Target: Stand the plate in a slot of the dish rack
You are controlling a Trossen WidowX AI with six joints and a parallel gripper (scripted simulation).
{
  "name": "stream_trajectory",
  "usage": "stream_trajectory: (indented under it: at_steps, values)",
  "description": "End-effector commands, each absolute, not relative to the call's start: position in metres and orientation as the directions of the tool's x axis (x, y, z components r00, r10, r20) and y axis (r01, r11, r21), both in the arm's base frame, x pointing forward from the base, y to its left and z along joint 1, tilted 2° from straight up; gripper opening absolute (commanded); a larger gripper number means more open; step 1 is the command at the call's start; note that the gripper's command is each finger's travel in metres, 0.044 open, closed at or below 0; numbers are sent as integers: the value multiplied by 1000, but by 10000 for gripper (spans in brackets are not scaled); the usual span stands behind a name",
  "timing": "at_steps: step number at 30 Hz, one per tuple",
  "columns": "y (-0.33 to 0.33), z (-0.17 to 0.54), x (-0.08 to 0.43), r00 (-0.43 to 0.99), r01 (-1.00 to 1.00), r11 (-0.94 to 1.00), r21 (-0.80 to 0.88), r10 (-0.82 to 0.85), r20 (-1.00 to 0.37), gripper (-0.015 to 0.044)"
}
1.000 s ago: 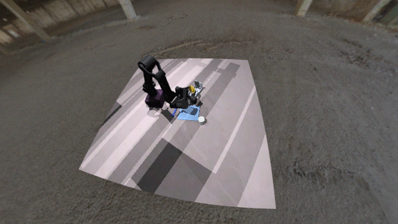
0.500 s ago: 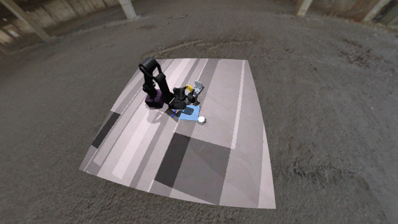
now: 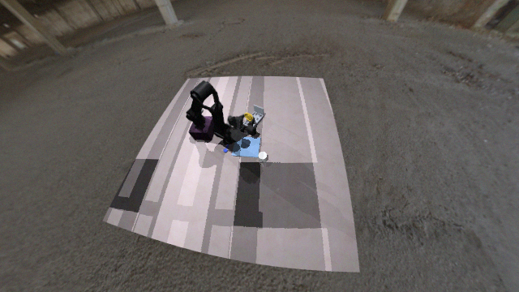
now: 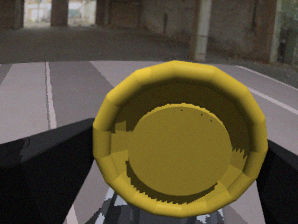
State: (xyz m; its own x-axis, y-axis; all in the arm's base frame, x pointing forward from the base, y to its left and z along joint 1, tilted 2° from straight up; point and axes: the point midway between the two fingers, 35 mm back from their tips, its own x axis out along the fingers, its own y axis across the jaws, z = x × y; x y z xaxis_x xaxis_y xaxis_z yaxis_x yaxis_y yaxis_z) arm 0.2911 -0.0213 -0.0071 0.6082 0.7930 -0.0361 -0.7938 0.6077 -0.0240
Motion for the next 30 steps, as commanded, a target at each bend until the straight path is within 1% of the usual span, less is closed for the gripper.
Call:
stream_trajectory:
  at_steps: [1,11,15,29,30]
  values:
    - [-20,-12,293,608,-794,608,-19,793,-38,0]
    - [-17,-21,294,608,-794,608,-24,793,-36,0]
    - [-18,-39,293,607,-794,607,-27,794,-34,0]
    - [-17,-36,293,607,-795,607,-17,794,-35,0]
    - [-18,-36,293,607,-795,607,-18,794,-35,26]
